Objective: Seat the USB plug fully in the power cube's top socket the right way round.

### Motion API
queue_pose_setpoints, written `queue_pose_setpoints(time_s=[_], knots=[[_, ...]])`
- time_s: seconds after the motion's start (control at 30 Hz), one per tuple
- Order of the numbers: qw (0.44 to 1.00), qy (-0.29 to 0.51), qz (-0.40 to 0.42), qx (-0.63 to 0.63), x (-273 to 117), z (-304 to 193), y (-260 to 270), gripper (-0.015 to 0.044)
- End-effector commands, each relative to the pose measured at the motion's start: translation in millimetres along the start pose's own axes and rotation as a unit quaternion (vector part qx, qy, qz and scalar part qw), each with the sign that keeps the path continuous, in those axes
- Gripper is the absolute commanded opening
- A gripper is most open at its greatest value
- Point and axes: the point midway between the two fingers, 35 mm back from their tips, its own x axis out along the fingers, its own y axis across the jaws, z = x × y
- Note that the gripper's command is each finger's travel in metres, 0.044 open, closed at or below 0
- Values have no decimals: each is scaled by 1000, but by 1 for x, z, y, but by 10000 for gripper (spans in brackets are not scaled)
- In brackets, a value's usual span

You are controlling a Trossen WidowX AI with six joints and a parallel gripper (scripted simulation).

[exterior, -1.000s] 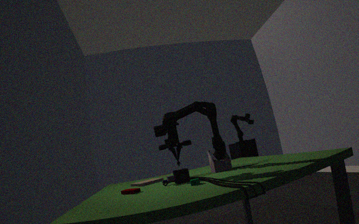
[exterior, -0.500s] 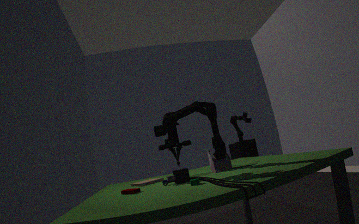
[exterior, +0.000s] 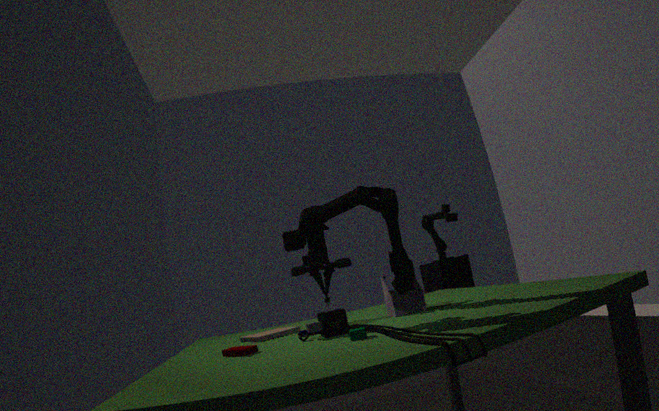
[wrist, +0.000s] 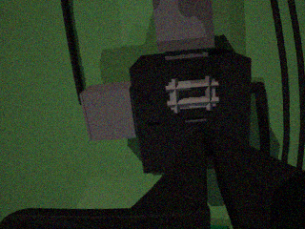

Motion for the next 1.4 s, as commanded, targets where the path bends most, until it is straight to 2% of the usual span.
queue_pose_setpoints(time_s=[0.0, 1.37], knots=[[1000, -3, -1, 1, 1, 0, -1, 0], [1000, -22, -2, 1, 6, 3, -1, 0]])
